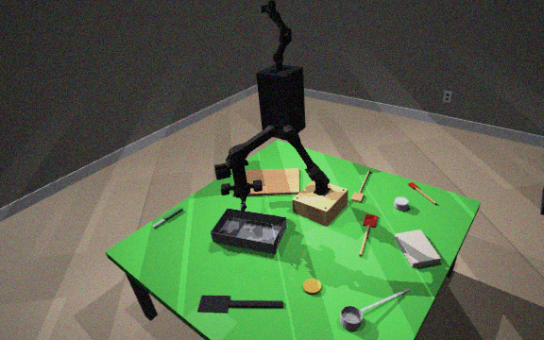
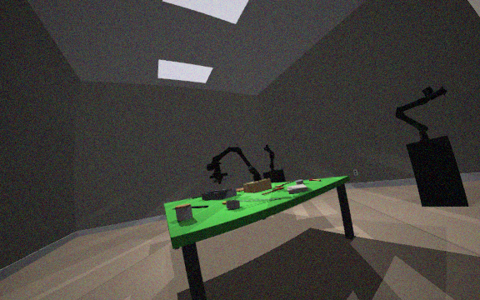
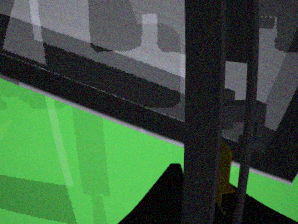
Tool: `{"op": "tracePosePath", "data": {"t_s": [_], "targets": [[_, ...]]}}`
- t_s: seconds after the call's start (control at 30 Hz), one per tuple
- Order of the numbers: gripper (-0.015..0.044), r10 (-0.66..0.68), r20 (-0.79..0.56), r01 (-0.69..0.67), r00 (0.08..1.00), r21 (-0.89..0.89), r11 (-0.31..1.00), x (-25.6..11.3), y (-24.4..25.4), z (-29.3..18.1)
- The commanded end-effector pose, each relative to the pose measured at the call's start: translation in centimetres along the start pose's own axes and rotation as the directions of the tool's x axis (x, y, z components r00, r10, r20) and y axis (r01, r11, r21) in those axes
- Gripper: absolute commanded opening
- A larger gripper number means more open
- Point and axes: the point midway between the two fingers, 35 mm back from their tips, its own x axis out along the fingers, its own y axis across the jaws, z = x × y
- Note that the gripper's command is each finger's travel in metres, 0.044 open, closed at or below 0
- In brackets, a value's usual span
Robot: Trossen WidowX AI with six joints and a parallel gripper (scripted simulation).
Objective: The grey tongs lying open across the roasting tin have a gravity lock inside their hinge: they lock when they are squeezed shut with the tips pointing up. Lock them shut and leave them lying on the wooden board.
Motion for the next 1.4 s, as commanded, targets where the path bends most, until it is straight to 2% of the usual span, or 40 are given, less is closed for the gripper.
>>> {"op": "tracePosePath", "data": {"t_s": [0.0,0.43,0.7,0.83,1.07,1.37], "targets": [[-0.0150,-0.011,0.002,0.011,1.000,-0.087,0.996,-0.4,-0.3,-2.5],[-0.0150,-0.015,-0.005,0.013,1.000,-0.330,0.944,-0.6,-0.4,-9.9],[-0.0150,-0.015,-0.005,0.013,1.000,-0.336,0.942,-0.6,-0.3,-10.3],[-0.0150,-0.015,-0.006,0.013,1.000,-0.248,0.969,-0.6,-0.2,-10.7],[-0.0150,-0.014,-0.007,0.015,1.000,0.029,0.999,-0.6,0.0,-12.1],[-0.0150,-0.014,-0.008,0.016,1.000,0.380,0.925,-0.6,0.3,-13.8]]}}
